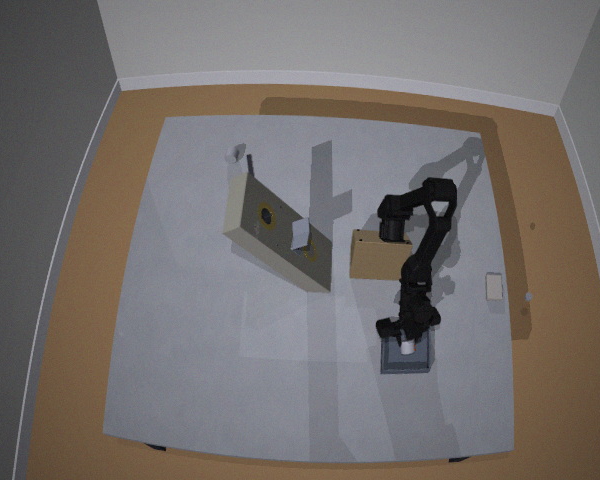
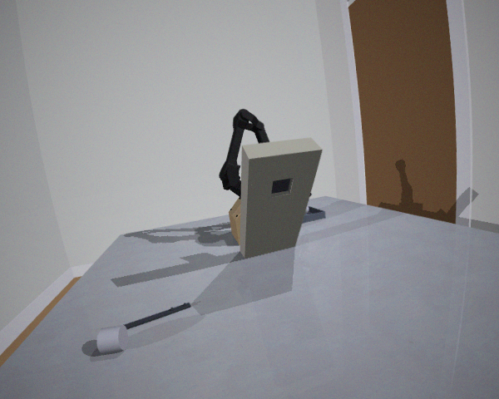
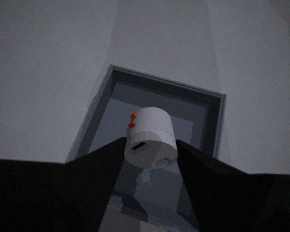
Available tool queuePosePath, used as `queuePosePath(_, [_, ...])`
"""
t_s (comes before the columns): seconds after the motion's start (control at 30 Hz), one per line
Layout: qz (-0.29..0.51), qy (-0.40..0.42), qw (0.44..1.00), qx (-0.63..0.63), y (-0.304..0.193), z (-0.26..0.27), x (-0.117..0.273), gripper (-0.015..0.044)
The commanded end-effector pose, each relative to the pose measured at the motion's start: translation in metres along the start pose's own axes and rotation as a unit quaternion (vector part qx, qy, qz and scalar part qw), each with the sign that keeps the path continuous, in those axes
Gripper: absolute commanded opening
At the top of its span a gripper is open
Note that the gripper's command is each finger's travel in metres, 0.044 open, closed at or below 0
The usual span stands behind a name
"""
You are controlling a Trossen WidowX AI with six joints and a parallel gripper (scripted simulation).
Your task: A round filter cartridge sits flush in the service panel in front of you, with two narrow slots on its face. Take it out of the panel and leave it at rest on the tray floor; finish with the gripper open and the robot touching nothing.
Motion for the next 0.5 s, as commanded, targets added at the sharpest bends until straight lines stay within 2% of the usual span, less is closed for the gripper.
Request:
queuePosePath(0.0, [-0.001,0.0,1.0,0.0,0.001,0.0,0.0,0.0289])
queuePosePath(0.2, [-0.001,0.0,1.0,0.0,0.001,0.0,0.0,0.044])
queuePosePath(0.33, [-0.001,0.0,1.0,0.0,0.006,0.0,0.006,0.044])
queuePosePath(0.47, [-0.002,0.0,1.0,0.0,0.029,0.001,0.045,0.044])
Point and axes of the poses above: the point midway between the two fingers, 35 mm back from their tips, its own x axis back along the fingers, its own z axis across the jaws, y = z × x, the point moved 5 cm from there along x, back along the fingers, and after that the axes turned 3 degrees about -x, right-handed, at the moved point
